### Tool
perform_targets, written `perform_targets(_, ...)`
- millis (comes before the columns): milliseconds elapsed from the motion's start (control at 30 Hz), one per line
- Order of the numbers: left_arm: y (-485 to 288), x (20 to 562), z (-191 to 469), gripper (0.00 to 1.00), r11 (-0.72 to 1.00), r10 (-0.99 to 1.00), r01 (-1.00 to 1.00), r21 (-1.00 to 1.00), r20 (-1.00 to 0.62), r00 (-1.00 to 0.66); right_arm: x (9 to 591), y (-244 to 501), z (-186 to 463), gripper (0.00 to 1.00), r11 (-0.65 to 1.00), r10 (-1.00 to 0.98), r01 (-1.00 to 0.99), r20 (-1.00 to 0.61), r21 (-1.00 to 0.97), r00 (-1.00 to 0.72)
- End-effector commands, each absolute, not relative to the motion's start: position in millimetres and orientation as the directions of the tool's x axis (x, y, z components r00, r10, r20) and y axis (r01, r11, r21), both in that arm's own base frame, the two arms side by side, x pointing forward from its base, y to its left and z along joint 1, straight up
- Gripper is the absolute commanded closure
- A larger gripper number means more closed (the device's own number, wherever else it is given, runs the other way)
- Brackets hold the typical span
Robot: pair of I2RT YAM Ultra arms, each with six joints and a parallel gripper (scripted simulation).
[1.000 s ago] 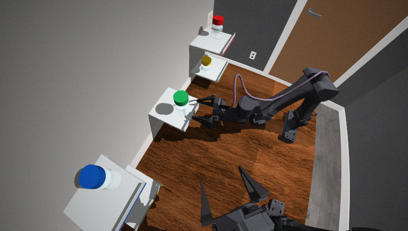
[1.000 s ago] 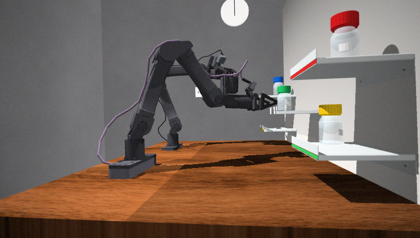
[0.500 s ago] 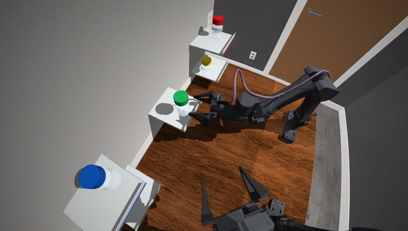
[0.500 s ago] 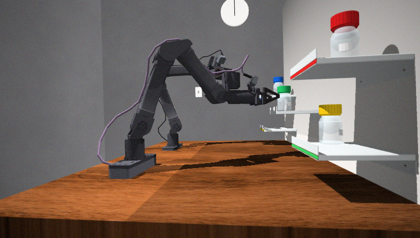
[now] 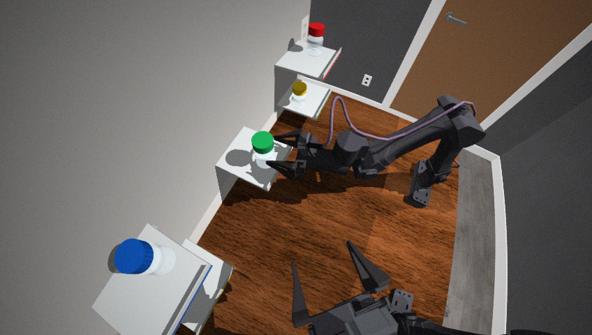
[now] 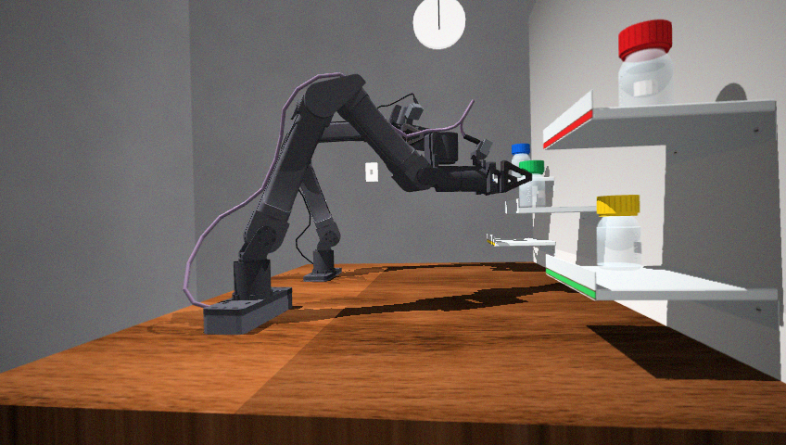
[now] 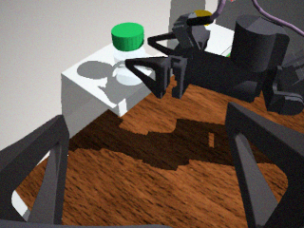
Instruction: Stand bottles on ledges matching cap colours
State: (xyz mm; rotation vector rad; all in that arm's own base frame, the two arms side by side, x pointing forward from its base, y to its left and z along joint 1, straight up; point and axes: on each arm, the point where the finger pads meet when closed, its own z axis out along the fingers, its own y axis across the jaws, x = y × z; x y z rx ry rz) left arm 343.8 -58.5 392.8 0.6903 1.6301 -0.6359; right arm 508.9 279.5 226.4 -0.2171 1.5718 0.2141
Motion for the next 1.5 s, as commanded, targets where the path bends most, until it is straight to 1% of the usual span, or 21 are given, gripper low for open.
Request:
perform_targets(0,-58,342,397,0.11,0.669,0.093,0.743,-0.033,-0.988,-0.127,520,280,238,0.19,0.962,0.001,-0.274,-1.000,0.000,0.001)
perform_targets(467,-58,342,397,0.11,0.669,0.093,0.743,-0.033,-0.988,-0.127,537,285,238,0.19,0.962,0.001,-0.274,-1.000,0.000,0.001)
perform_targets(900,-58,342,397,0.11,0.669,0.093,0.743,-0.033,-0.988,-0.127,537,283,241,0.19,0.965,0.005,-0.264,-1.000,0.003,0.004)
perform_targets(1267,-58,342,397,0.11,0.669,0.093,0.743,-0.033,-0.988,-0.127,489,273,220,0.19,0.965,-0.019,-0.264,-0.995,0.007,-0.098)
perform_targets(1467,-58,342,397,0.11,0.669,0.093,0.743,-0.033,-0.988,-0.127,481,271,219,0.19,0.963,-0.024,-0.268,-0.994,0.005,-0.105)
